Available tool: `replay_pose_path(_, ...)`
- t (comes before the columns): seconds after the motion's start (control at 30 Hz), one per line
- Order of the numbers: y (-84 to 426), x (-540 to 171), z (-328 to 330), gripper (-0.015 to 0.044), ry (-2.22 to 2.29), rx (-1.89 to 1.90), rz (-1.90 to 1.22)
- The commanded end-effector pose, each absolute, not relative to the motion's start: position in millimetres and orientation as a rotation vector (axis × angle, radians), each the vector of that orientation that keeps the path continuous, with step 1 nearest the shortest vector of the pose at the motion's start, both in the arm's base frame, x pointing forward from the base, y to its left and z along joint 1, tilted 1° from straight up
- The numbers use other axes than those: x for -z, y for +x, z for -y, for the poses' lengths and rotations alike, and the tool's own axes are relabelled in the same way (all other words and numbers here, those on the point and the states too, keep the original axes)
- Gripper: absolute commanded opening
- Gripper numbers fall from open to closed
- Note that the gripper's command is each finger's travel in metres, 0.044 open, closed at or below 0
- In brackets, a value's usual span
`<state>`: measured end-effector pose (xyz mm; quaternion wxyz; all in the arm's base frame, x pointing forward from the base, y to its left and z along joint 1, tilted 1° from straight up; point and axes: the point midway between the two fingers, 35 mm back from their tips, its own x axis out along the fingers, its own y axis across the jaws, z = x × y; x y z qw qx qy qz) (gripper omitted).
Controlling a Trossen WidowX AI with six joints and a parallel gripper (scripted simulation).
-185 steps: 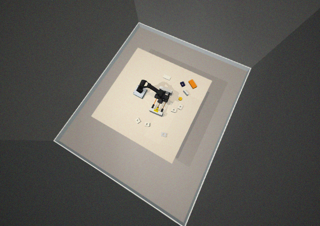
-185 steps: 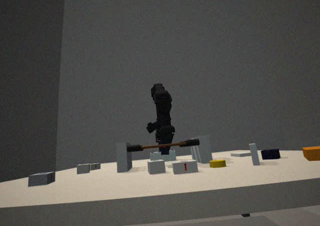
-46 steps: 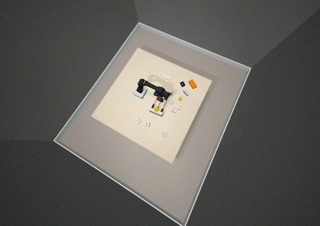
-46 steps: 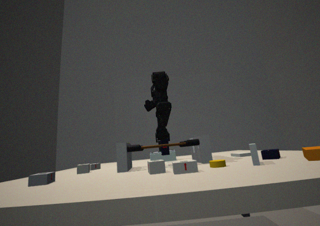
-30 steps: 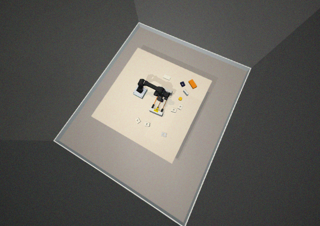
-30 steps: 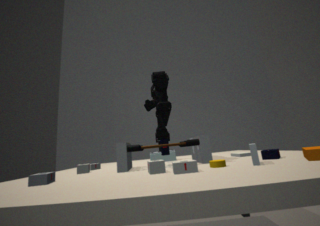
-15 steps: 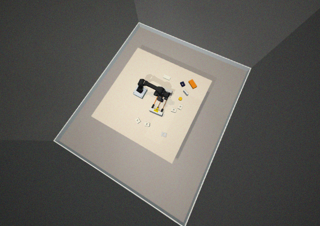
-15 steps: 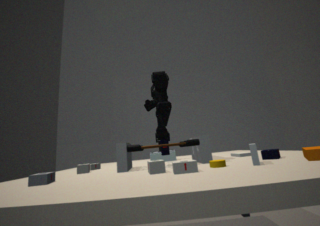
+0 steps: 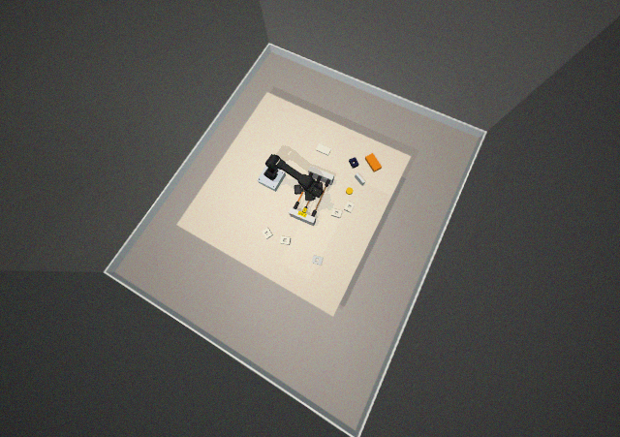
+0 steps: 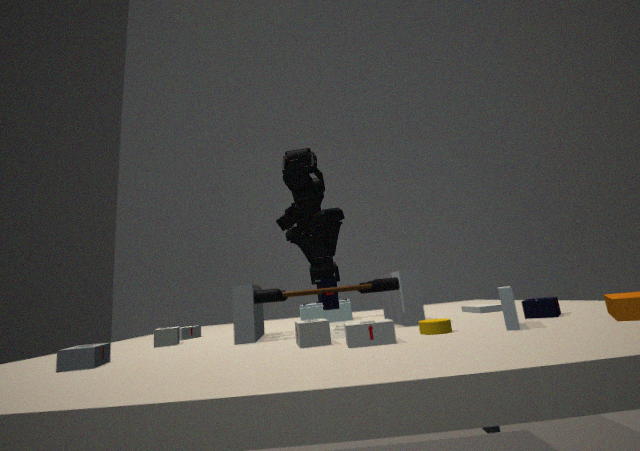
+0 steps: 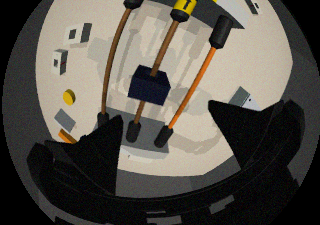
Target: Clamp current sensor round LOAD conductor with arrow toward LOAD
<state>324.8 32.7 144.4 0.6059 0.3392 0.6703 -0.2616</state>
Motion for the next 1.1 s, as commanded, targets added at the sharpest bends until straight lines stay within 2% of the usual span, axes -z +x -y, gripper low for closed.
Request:
replay_pose_path(0.0,310.6,-136.5,-8.8,0.044,0.55,0.045,-1.675)
replay_pose_path(0.13,304.3,-135.5,3.5,0.044,0.431,-0.278,-1.627)
replay_pose_path(0.47,296.1,-137.6,22.6,0.044,0.274,-0.69,-1.411)
replay_pose_path(1.07,286.4,-148.6,57.0,0.044,-0.15,-1.113,-0.759)
